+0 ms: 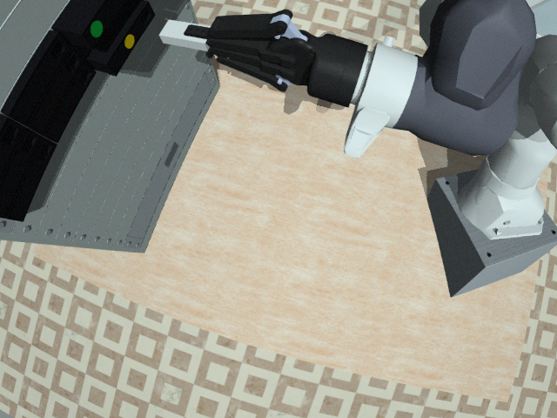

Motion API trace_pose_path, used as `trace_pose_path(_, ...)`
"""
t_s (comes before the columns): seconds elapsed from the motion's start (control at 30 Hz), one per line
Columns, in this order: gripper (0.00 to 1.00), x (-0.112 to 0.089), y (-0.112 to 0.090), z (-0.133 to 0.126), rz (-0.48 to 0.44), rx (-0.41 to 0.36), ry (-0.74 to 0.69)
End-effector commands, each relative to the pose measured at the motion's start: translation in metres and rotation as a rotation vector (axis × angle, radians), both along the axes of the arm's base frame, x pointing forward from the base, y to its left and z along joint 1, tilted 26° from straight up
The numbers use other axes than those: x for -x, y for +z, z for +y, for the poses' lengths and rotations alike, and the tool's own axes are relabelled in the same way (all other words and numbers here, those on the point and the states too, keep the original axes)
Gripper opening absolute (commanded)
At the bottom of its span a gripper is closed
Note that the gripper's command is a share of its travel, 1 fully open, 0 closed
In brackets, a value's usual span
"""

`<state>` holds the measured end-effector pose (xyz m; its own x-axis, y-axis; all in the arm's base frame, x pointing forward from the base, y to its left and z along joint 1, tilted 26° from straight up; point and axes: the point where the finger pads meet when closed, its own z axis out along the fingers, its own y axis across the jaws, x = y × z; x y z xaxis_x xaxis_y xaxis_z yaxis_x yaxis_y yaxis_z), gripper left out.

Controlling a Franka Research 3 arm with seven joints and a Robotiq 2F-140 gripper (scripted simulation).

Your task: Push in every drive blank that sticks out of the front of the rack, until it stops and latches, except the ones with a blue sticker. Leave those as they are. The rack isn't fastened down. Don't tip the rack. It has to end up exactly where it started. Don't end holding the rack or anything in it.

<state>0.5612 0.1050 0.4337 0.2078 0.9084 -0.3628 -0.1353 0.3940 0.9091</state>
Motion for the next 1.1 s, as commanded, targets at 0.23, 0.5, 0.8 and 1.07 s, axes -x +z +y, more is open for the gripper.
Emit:
trace_pose_path(0.23, 0.0, -0.003, -0.011, 0.016, -0.034, 0.005, -0.026)
trace_pose_path(0.5, 0.0, -0.007, -0.011, 0.016, -0.034, 0.005, -0.026)
trace_pose_path(0.8, 0.0, -0.041, -0.003, 0.01, -0.034, 0.005, -0.026)
trace_pose_path(1.07, 0.0, -0.041, -0.003, 0.01, -0.034, 0.005, -0.026)
